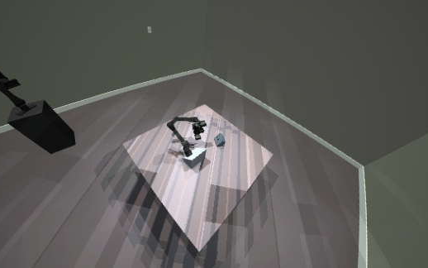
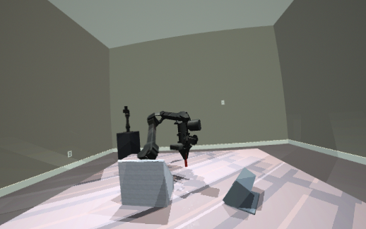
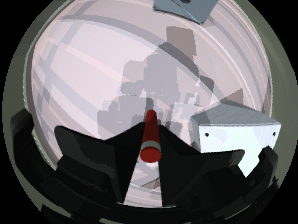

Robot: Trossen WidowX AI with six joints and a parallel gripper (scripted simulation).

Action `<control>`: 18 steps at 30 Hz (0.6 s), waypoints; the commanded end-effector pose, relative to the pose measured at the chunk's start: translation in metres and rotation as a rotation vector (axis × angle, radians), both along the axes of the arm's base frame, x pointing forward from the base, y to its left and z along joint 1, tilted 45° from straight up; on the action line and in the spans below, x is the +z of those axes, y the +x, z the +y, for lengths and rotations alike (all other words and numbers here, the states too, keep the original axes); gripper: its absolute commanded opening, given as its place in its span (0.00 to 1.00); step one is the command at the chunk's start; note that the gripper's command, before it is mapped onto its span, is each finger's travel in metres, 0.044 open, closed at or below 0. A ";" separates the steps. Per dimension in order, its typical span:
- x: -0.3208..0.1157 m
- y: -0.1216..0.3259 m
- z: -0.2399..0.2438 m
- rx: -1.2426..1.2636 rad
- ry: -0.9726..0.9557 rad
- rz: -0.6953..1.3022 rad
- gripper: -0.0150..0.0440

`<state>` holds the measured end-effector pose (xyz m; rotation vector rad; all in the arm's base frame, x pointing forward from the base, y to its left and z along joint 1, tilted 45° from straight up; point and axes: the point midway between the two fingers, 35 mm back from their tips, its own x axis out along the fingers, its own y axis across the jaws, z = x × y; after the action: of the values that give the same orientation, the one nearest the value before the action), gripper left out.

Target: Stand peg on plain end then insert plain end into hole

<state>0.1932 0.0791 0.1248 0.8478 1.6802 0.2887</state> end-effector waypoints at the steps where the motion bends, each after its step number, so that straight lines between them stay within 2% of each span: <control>1: -0.007 0.002 -0.002 -0.013 -0.029 -0.004 0.25; 18: -0.027 0.014 -0.008 -0.079 -0.121 -0.049 0.25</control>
<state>0.2058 0.0728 0.1022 0.8144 1.6093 0.1763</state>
